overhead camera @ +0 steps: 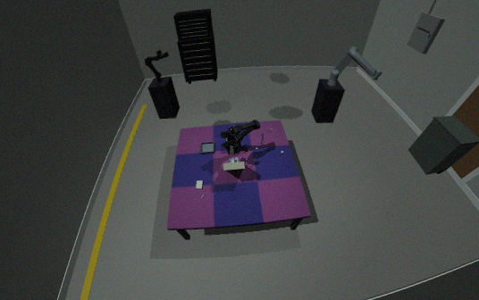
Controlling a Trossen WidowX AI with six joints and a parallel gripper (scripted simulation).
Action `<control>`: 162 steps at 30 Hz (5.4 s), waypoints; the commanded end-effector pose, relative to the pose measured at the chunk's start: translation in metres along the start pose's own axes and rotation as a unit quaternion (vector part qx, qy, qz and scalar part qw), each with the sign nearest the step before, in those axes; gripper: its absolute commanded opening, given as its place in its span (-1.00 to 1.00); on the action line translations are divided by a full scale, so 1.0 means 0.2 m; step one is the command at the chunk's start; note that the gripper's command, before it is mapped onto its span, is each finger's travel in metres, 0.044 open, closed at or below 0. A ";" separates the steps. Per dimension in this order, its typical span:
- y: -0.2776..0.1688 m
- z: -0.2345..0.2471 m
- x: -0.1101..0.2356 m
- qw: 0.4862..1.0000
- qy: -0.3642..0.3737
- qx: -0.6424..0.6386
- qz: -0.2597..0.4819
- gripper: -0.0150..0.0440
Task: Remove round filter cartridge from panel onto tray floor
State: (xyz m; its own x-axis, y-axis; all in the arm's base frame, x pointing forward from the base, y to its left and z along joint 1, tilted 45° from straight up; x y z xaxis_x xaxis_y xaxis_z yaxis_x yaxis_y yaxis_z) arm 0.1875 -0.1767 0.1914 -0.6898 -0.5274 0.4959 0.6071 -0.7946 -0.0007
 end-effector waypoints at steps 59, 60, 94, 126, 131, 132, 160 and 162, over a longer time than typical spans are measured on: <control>-0.17 -0.13 -0.37 0.934 -0.022 0.342 0.103 0.23; -0.17 -0.13 -0.37 0.934 -0.022 0.342 0.103 0.21; 0.03 0.00 0.08 0.934 -0.024 0.340 0.104 -0.49; 0.29 -0.51 0.11 0.965 -0.115 0.215 0.097 -0.49; 0.31 -0.64 0.17 0.973 -0.178 0.128 0.079 -0.49; 0.31 -0.67 0.19 0.973 -0.190 0.110 0.074 -0.49; 0.14 -1.23 0.36 0.915 -0.363 -0.176 -0.031 -0.49; 0.08 -1.30 0.36 0.905 -0.375 -0.197 -0.037 -0.49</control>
State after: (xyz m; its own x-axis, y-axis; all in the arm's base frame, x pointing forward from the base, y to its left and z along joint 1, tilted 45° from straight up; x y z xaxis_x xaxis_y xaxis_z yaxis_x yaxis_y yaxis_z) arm 0.0629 -0.3144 0.0197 -0.2102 -0.2376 0.9484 0.3479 -0.9247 -0.1545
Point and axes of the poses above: the point midway between the two fingers, 35 mm back from their tips, its own x axis back along the fingers, its own z axis across the jaws, y = z × x, the point moved 10 cm from there along x, back along the fingers, and after that the axes turned 1 degree about x, right-handed, at the moved point
